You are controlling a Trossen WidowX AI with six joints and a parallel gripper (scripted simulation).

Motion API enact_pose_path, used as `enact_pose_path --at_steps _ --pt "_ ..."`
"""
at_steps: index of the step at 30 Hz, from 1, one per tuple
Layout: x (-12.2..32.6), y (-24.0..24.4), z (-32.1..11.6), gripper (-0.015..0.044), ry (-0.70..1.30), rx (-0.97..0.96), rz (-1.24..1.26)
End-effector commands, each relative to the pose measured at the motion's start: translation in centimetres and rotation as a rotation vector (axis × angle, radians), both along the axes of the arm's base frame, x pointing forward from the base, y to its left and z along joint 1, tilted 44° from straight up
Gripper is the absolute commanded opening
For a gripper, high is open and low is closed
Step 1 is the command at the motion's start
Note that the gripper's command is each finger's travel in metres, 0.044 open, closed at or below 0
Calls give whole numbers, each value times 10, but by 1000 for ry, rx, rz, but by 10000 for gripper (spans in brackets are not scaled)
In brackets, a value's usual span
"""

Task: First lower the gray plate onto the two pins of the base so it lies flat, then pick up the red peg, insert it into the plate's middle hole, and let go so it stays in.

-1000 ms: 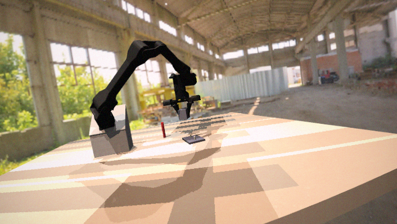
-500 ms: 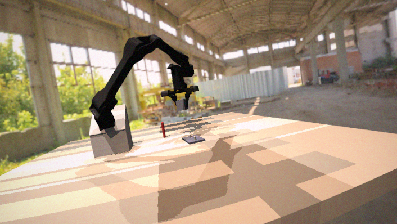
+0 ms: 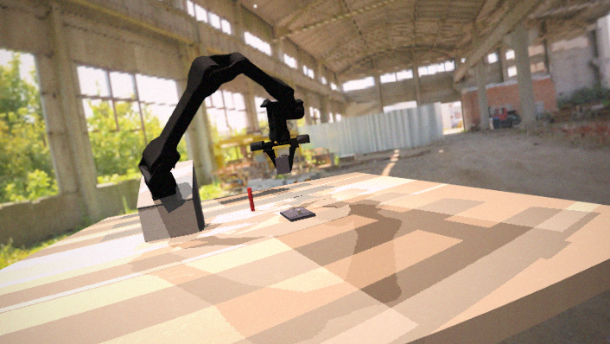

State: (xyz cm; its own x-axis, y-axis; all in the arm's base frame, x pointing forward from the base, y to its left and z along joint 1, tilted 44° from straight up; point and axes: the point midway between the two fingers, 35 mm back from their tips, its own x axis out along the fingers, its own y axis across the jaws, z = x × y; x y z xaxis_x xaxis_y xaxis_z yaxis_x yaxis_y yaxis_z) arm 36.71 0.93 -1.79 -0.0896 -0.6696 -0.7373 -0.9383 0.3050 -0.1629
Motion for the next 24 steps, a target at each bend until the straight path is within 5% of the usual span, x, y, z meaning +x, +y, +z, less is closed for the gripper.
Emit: enact_pose_path --at_steps 1,24 --pt "1 -11 4 0 16 0 25" --pt "-6 -82 22 0 144 12 167"
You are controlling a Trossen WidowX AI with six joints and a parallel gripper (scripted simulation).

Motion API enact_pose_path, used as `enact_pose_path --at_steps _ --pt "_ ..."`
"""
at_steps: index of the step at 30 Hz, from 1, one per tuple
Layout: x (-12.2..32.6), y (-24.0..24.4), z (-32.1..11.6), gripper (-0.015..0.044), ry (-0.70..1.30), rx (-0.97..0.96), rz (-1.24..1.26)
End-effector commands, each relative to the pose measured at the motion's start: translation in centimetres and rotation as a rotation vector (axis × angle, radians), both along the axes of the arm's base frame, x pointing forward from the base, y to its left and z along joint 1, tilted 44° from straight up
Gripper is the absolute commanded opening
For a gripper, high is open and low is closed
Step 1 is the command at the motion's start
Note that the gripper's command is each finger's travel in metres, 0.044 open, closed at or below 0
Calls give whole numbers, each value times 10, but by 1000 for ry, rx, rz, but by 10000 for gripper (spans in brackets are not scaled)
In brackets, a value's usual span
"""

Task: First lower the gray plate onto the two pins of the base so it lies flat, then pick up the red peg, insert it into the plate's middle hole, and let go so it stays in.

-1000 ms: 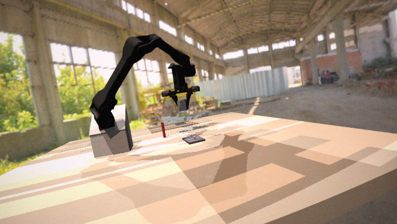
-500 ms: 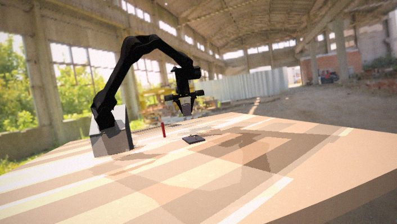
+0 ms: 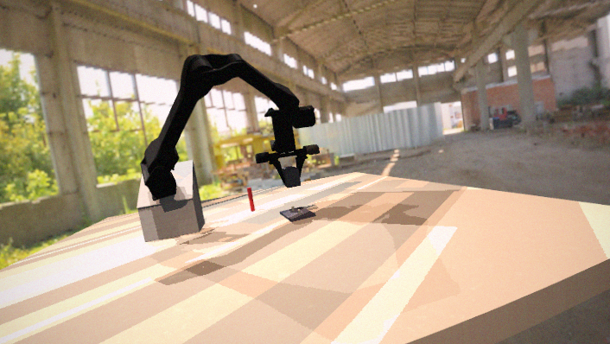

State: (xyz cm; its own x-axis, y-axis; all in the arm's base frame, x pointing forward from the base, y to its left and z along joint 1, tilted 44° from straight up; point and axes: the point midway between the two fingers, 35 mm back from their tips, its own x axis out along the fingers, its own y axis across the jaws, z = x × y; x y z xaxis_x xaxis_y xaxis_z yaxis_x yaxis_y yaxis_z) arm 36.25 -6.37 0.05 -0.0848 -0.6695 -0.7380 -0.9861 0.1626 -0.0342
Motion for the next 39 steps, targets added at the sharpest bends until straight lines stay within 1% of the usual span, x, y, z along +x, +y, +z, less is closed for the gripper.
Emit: enact_pose_path --at_steps 1,16,39 --pt "-2 -12 4 0 21 -6 25" --pt "-16 -55 16 0 108 -14 109" --pt "-16 -58 16 0 109 -14 110"
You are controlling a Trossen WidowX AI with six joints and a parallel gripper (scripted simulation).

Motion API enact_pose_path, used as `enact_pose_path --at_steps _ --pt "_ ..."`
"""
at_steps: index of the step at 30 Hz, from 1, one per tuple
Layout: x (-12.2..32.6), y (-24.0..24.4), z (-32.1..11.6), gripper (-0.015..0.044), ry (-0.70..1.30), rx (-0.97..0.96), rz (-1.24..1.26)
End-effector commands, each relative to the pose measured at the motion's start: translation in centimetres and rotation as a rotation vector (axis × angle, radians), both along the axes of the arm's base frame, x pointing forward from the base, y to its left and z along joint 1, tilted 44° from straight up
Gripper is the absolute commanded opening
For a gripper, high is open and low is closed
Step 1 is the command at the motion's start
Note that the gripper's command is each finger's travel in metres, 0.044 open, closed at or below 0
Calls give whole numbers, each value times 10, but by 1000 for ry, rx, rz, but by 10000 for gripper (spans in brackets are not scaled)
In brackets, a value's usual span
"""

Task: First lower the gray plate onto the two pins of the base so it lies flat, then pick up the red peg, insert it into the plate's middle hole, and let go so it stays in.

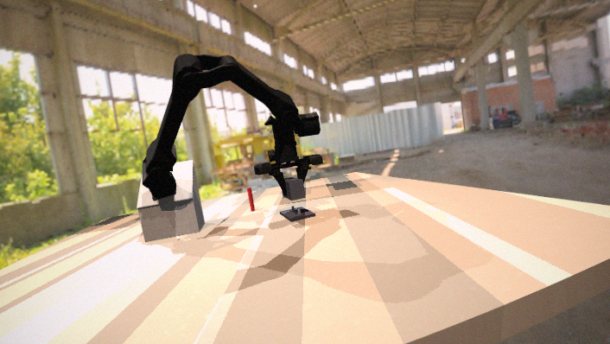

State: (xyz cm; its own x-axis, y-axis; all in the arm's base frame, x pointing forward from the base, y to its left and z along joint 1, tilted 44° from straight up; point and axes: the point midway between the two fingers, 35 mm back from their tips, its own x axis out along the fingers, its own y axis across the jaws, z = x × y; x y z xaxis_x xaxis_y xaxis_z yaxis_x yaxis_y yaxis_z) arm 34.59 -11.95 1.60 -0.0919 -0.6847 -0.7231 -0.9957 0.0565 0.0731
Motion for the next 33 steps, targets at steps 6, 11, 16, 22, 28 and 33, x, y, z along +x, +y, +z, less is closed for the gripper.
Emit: enact_pose_path --at_steps 6,11,16,22,28,33 --pt "-1 -11 -9 0 0 -7 3" --pt "-1 -13 -11 0 0 -7 3" --pt "-1 -17 -15 0 0 -7 3" --pt "-2 -24 -22 0 0 -8 3" --pt "-3 -29 -27 0 1 -8 3" --pt "-2 -26 -24 0 -7 -2 0"
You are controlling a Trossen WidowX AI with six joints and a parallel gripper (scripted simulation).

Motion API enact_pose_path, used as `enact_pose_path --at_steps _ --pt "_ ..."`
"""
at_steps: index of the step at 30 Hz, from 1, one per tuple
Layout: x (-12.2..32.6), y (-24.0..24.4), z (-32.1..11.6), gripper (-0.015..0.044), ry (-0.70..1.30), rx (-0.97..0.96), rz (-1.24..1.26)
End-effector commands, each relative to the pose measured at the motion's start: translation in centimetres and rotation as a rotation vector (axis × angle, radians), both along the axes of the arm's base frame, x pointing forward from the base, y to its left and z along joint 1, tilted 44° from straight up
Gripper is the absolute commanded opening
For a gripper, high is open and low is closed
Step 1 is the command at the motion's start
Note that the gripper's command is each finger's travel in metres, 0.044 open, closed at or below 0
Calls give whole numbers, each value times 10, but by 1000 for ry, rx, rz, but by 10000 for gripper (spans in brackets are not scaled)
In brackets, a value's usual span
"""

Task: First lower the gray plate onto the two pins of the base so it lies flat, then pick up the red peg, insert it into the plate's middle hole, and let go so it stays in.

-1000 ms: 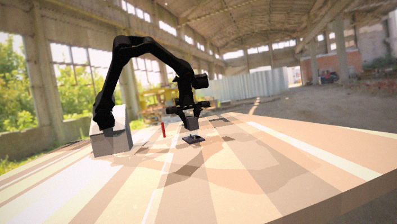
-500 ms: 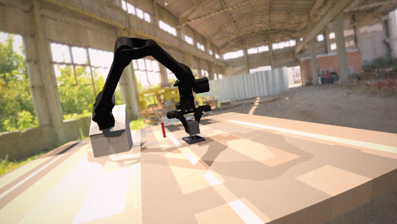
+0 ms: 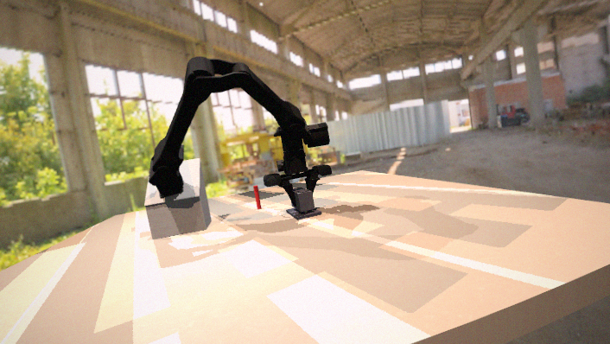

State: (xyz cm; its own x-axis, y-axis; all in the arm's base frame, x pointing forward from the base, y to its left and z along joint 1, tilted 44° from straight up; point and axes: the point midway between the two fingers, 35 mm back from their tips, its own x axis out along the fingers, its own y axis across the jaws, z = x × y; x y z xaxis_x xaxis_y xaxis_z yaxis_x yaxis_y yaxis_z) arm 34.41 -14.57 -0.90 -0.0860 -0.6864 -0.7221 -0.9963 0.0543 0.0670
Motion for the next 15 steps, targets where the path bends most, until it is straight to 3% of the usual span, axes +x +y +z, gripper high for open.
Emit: enact_pose_path --at_steps 1,2,15 --pt "0 0 1 0 -2 0 -2" --pt "0 0 1 0 -2 0 -2" --pt "0 0 1 341 -2 0 -2"
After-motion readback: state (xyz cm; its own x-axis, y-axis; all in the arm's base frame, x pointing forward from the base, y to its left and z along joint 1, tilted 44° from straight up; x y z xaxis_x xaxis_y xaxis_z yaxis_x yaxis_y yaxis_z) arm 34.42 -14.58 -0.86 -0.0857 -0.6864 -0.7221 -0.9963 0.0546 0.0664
